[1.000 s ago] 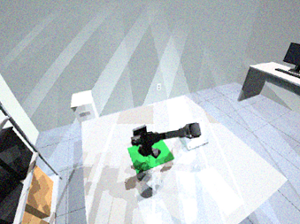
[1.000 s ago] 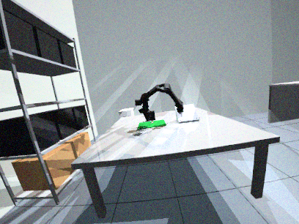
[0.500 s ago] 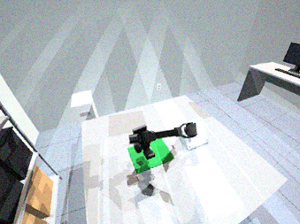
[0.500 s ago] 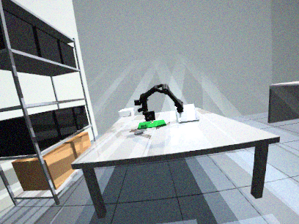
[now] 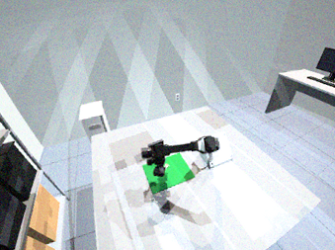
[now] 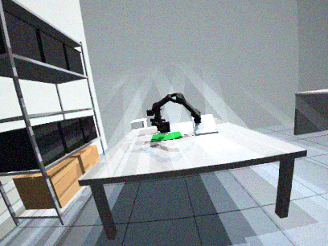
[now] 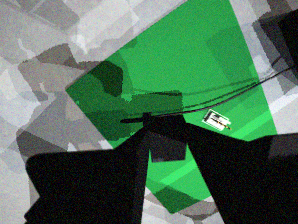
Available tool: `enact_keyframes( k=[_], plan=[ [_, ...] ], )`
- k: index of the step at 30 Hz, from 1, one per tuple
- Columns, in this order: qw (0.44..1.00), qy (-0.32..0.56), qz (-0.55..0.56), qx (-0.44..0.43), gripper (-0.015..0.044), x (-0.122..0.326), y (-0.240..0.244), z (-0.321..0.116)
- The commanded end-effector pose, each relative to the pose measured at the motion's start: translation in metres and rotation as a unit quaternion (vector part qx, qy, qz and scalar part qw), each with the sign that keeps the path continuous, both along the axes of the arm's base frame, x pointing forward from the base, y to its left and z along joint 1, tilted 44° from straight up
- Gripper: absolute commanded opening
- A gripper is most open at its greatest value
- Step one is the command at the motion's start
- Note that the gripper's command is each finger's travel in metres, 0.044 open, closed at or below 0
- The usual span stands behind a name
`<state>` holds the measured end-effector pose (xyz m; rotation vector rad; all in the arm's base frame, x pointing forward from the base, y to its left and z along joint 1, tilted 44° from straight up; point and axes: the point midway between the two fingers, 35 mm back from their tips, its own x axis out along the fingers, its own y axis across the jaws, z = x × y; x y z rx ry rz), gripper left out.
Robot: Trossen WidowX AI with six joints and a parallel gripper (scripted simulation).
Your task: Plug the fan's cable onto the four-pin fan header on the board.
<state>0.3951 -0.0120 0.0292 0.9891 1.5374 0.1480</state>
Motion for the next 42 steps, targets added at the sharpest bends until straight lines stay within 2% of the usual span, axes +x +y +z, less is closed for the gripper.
enact_keyframes(
  k=[1,12,19,42],
  plan=[
    [0.997,0.049,-0.056,0.016,0.0000,0.003,-0.002,-0.001],
    [0.968,0.168,-0.182,0.046,0.0000,0.007,-0.009,-0.007],
    [0.967,0.171,-0.184,0.043,0.0000,0.006,-0.009,-0.008],
    [0.960,0.164,-0.201,-0.102,0.0000,-0.001,0.005,-0.036]
  ],
)
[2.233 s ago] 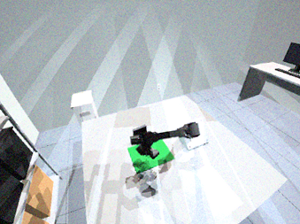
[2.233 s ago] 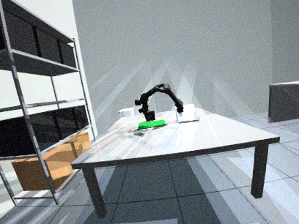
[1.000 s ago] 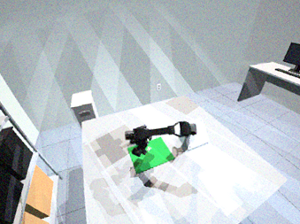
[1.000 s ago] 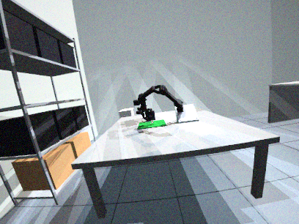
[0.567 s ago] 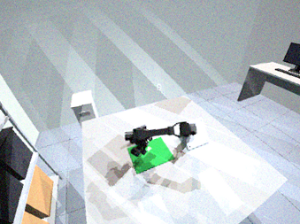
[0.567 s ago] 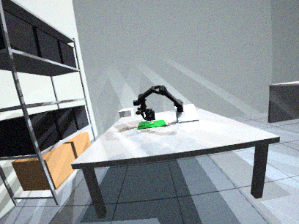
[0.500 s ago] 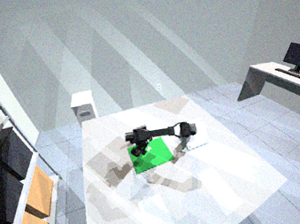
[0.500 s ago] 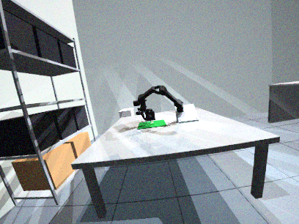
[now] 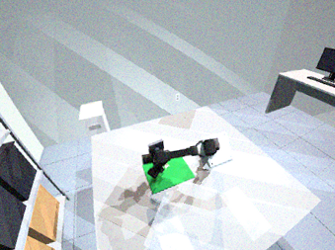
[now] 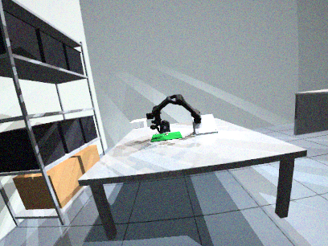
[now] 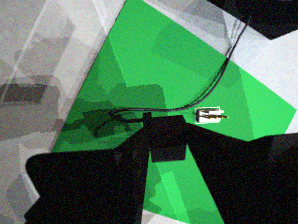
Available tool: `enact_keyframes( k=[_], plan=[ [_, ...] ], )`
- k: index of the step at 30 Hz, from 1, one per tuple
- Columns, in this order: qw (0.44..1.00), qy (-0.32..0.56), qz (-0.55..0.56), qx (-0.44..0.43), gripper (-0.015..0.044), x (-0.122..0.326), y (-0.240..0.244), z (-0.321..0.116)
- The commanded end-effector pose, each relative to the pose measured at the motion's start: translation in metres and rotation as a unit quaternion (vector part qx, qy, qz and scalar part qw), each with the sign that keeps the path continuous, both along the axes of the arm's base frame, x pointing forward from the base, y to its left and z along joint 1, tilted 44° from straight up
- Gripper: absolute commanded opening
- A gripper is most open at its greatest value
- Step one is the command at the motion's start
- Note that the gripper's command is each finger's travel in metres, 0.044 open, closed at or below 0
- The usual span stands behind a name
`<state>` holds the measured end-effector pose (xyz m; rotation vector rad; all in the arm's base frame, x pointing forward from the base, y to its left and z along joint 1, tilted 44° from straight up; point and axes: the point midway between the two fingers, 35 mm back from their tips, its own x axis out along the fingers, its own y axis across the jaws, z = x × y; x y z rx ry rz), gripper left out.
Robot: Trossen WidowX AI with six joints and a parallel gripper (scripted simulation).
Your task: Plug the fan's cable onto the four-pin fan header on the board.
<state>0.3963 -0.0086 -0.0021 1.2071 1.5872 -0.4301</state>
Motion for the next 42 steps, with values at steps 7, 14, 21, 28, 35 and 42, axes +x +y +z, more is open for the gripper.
enact_keyframes(
  k=[7,14,21,28,35,42],
  plan=[
    [0.998,0.003,-0.007,-0.068,0.0000,-0.003,0.005,-0.011],
    [0.993,-0.001,-0.013,-0.113,0.0000,-0.004,0.007,-0.016],
    [0.987,-0.010,-0.022,-0.157,0.0000,-0.004,0.009,-0.019],
    [0.979,-0.022,-0.033,-0.199,0.0000,-0.004,0.010,-0.021],
    [0.969,-0.037,-0.047,-0.239,0.0000,-0.004,0.012,-0.022],
    [0.957,-0.056,-0.064,-0.276,0.0000,-0.003,0.014,-0.021]
  ],
)
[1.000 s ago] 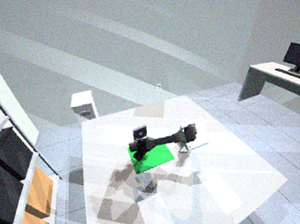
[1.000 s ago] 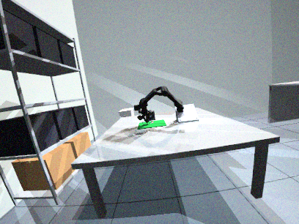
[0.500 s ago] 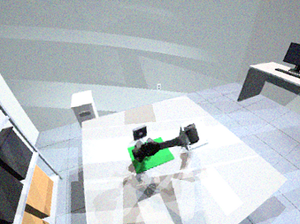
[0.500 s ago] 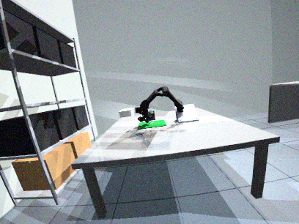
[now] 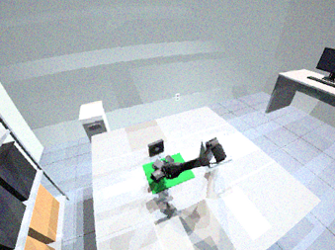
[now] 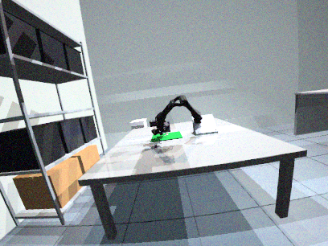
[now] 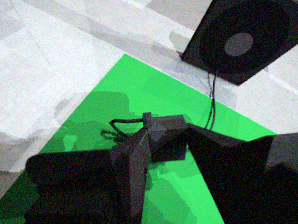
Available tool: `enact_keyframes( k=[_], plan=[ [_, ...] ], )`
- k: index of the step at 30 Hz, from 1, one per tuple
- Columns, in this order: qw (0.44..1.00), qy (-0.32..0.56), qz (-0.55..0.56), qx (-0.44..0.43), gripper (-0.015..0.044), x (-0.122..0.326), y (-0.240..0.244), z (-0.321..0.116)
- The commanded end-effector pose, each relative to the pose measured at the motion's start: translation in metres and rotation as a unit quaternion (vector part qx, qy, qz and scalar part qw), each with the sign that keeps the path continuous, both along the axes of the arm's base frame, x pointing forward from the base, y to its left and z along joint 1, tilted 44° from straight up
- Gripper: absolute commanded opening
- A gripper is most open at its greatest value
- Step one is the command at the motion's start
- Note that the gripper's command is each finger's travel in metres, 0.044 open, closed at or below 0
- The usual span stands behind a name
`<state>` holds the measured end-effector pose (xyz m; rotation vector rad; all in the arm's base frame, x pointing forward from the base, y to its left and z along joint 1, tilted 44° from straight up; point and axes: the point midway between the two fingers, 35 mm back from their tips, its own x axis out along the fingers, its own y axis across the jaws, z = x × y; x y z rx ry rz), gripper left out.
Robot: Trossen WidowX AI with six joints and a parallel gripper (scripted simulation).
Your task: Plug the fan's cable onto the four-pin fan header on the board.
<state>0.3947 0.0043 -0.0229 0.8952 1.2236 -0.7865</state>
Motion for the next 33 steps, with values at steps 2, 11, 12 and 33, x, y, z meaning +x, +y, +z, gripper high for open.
enact_keyframes(
  k=[2,11,12,33],
  plan=[
    [0.999,-0.015,-0.013,-0.030,0.0000,-0.001,0.001,0.000],
    [0.995,-0.047,-0.033,-0.075,0.0000,-0.001,0.003,0.003],
    [0.995,-0.051,-0.035,-0.080,0.0000,-0.001,0.004,0.004],
    [0.971,-0.146,-0.088,-0.167,0.0000,-0.002,0.010,0.020]
  ],
)
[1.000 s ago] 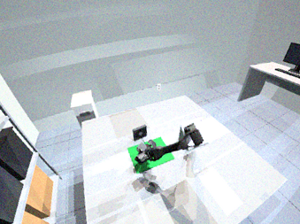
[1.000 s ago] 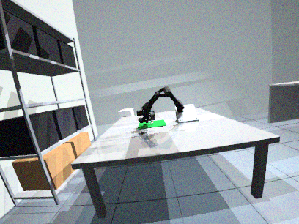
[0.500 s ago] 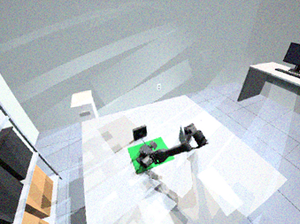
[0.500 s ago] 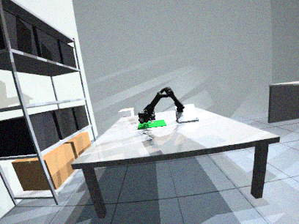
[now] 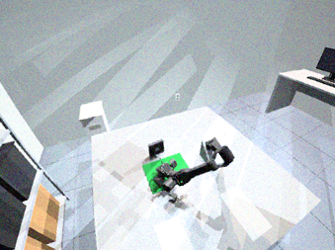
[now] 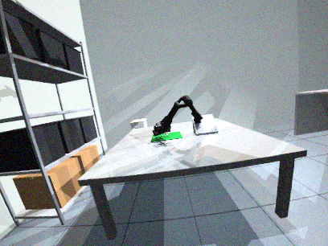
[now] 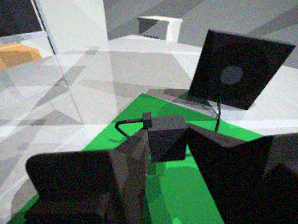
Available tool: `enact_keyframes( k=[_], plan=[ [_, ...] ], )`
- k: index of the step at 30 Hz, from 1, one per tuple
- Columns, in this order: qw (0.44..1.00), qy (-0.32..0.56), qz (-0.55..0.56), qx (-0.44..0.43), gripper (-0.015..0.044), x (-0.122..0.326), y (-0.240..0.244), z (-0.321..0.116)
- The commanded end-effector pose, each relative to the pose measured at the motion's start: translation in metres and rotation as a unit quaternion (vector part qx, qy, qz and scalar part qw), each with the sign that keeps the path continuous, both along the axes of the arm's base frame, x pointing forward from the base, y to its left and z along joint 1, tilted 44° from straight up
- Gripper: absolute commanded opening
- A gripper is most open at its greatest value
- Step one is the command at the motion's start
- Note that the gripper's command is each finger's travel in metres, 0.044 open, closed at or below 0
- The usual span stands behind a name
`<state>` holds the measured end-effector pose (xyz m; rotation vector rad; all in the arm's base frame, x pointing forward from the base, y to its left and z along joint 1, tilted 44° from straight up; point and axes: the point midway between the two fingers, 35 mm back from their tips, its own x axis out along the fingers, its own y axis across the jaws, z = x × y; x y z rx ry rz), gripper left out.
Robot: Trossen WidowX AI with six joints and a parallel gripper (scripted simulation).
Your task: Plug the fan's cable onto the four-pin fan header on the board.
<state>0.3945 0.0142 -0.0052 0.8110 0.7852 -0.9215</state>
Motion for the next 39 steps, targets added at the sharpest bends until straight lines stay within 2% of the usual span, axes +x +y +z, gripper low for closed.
enact_keyframes(
  k=[1,19,39],
  plan=[
    [1.000,-0.023,-0.014,-0.017,0.0000,-0.002,0.001,0.004],
    [0.989,-0.121,-0.057,-0.070,0.0000,-0.008,0.008,0.024],
    [0.990,-0.114,-0.053,-0.066,0.0000,-0.007,0.002,0.030]
  ],
)
